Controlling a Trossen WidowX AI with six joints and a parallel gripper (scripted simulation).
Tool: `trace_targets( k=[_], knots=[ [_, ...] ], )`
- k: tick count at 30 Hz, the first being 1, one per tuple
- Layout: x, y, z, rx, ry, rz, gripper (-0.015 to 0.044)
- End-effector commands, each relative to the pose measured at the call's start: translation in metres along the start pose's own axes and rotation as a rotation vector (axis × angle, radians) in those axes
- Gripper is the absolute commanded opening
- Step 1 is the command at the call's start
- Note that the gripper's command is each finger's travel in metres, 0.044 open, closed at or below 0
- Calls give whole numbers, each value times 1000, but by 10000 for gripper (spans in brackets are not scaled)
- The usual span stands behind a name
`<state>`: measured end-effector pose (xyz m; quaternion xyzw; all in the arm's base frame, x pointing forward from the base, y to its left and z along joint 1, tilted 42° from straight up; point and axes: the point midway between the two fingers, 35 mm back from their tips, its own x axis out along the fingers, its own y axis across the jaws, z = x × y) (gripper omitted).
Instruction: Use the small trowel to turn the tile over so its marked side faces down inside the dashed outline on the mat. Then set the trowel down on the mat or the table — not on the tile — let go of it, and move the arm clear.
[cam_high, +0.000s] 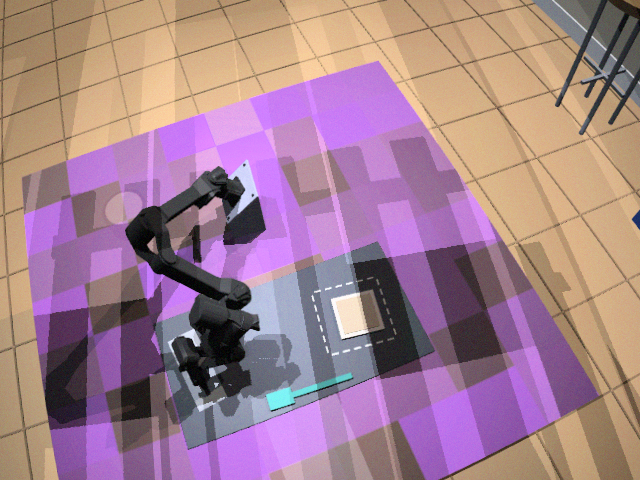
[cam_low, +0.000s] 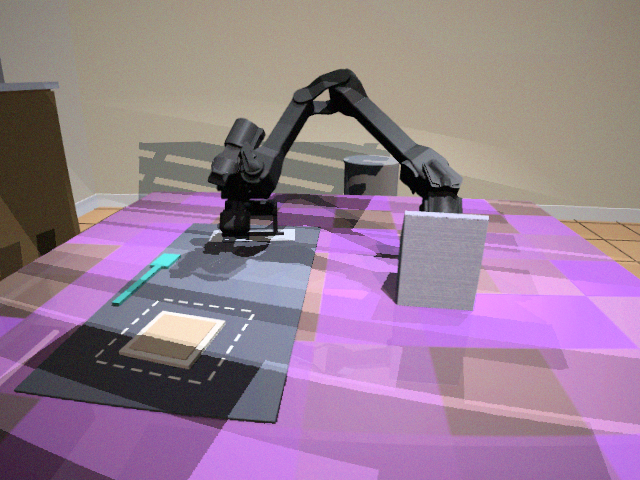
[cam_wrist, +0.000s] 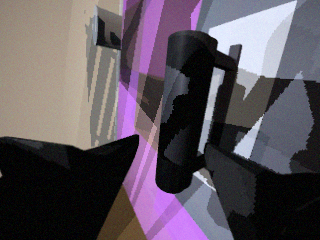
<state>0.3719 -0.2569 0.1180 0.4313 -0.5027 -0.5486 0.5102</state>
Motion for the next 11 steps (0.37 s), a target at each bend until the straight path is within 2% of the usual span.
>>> trace_targets(
  k=[1, 7, 11],
  knots=[
    [-21, -4, 0, -22, 3, -6, 300],
    [-39, 3, 4, -8, 14, -10, 300],
    [-83, 41, 24, 2, 100, -9, 300]
  ],
)
